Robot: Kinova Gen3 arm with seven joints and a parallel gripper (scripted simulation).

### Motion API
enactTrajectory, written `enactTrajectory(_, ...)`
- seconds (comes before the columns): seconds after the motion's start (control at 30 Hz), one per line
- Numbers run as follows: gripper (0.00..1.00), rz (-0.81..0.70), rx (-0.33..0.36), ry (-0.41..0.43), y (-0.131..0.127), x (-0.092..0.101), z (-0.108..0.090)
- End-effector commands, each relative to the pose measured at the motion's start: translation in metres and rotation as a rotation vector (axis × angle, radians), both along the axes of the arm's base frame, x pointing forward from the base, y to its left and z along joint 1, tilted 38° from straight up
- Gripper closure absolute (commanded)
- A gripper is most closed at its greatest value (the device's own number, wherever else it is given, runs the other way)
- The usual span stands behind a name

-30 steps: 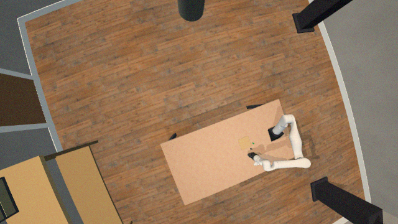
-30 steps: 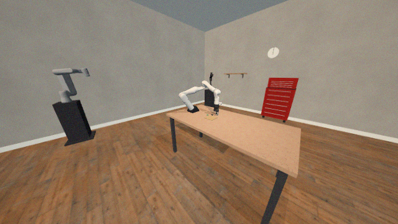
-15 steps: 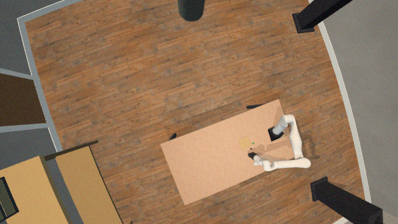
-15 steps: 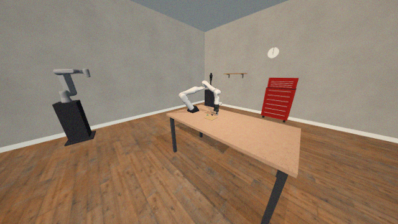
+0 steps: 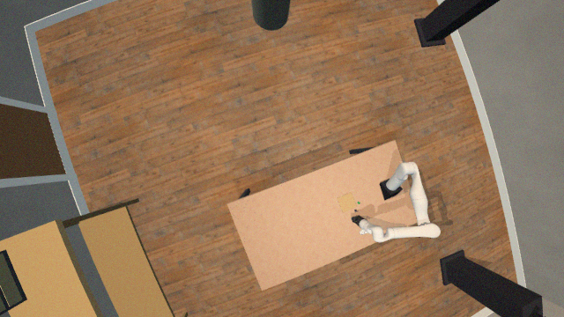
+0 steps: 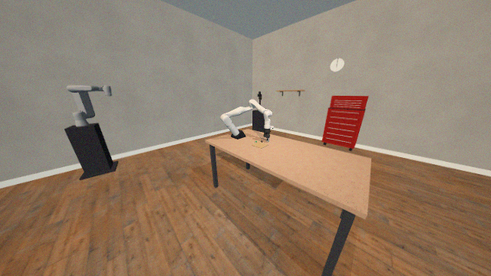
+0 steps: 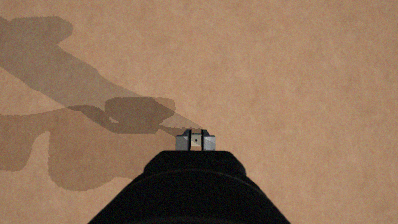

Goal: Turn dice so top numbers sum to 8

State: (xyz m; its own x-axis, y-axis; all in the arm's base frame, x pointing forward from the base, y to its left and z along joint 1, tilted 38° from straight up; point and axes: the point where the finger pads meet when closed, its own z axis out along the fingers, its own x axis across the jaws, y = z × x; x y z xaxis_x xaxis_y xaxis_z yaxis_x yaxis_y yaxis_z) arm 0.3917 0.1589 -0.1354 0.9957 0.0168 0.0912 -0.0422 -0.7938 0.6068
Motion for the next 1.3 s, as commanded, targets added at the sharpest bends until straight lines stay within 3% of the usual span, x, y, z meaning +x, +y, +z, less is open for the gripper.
enactTrajectory(0.0, 0.66, 0.005, 0.002, 0.0, -0.001, 0.002, -0.001)
enactTrajectory(0.23, 0.66, 0.005, 0.002, 0.0, 0.003, 0.001, 0.005)
enactTrajectory(0.5, 0.66, 0.005, 0.002, 0.0, 0.034, -0.003, 0.046)
enactTrajectory(0.57, 0.66, 0.005, 0.002, 0.0, 0.034, -0.003, 0.046)
enactTrajectory(0.8, 0.66, 0.005, 0.002, 0.0, 0.057, -0.007, 0.076)
enactTrajectory(1.27, 0.66, 0.006, 0.002, 0.0, 0.059, -0.007, 0.079)
